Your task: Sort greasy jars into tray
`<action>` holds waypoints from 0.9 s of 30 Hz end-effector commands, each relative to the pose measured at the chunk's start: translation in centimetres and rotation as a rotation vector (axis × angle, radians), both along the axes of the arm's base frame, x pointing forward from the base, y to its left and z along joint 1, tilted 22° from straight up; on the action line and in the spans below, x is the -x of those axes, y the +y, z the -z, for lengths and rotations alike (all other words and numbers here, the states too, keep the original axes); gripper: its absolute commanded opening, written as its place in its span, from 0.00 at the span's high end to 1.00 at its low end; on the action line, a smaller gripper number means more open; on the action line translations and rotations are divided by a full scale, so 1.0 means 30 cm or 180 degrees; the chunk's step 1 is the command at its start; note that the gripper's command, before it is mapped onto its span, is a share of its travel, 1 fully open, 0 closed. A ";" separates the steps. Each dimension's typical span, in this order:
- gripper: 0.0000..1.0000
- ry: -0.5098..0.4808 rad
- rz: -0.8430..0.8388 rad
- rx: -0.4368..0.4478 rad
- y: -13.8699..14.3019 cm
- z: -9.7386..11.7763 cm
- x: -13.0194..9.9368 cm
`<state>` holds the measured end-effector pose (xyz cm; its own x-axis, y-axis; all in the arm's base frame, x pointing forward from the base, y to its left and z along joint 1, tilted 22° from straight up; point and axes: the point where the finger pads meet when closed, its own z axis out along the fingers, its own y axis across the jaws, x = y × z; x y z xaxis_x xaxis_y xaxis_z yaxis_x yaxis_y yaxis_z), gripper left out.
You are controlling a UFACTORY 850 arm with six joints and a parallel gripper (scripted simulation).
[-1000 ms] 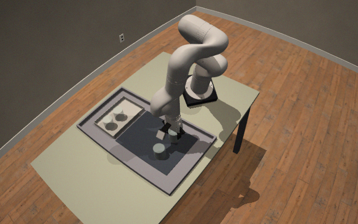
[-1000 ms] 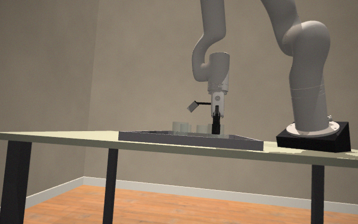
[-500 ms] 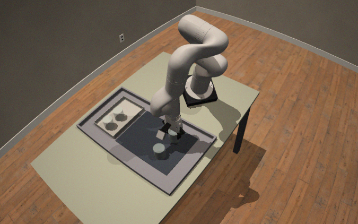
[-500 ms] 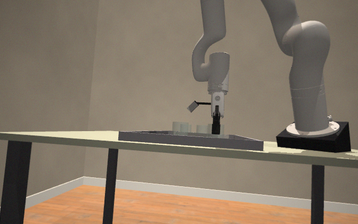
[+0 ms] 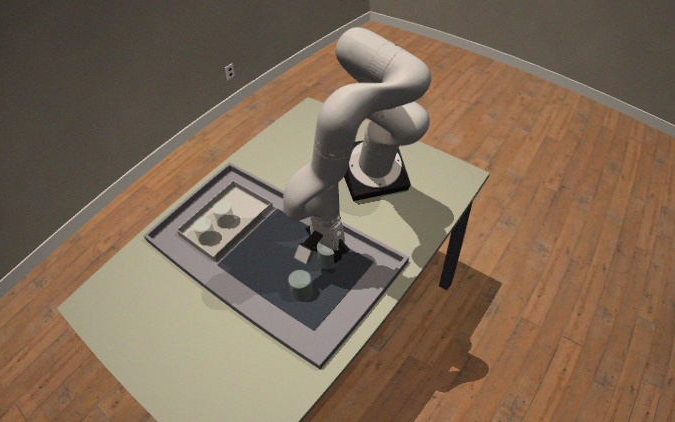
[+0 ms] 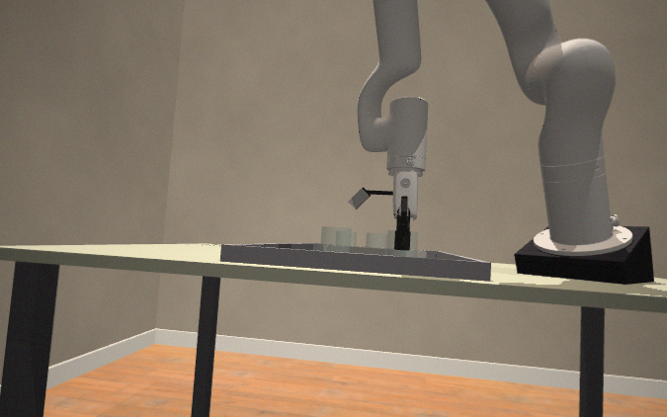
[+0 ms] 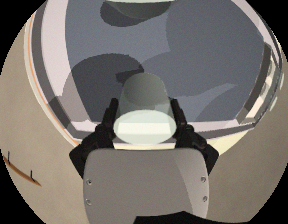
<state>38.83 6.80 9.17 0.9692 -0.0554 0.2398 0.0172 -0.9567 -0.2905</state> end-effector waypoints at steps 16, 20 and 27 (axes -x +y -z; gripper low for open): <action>1.00 -0.0003 0.0001 0.0000 -0.021 -0.067 0.016; 1.00 -0.0003 0.0001 0.0000 -0.031 -0.100 0.025; 1.00 -0.0003 0.0001 0.0000 -0.048 -0.157 0.040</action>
<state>37.79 5.58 13.06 0.9670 -0.0571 0.2482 0.0175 -0.9574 -0.2884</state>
